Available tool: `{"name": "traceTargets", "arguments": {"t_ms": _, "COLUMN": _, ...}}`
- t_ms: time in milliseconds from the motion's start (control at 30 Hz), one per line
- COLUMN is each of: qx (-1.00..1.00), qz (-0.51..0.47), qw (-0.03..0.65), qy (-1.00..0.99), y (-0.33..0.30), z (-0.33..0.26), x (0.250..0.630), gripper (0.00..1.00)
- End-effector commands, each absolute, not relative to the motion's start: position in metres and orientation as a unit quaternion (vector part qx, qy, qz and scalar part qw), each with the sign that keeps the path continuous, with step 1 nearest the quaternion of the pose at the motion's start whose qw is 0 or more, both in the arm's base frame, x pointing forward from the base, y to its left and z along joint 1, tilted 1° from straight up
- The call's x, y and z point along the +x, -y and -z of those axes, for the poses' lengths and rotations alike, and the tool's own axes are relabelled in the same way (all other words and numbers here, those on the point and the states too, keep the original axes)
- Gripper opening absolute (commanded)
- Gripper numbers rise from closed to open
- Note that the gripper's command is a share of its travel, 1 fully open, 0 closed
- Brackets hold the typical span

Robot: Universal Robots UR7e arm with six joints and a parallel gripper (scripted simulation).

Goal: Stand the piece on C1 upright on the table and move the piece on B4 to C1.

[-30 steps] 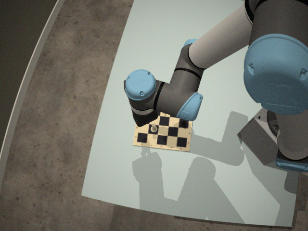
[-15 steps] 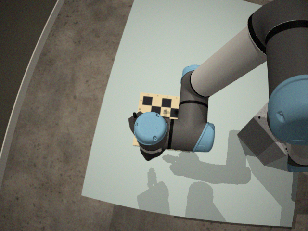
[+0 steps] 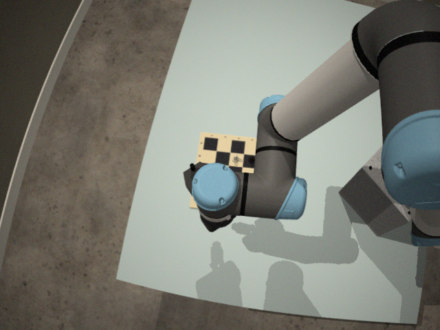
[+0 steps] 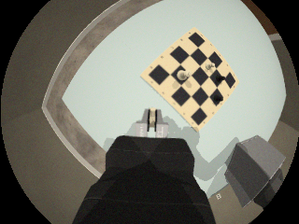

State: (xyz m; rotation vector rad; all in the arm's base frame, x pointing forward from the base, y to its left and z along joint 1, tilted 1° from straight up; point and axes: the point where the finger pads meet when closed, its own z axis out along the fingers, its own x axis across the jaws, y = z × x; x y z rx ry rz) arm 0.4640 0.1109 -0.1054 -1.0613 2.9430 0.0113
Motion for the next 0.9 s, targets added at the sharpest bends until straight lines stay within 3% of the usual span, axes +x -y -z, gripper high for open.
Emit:
{"name": "traceTargets", "arguments": {"t_ms": 0, "qx": -0.339, "qz": -0.003, "qw": 0.007, "qy": -0.941, "y": -0.111, "z": 0.11, "x": 0.464, "gripper": 0.0}}
{"name": "traceTargets", "arguments": {"t_ms": 867, "qx": -0.339, "qz": -0.003, "qw": 0.007, "qy": -0.941, "y": -0.112, "z": 0.197, "x": 0.467, "gripper": 0.0}}
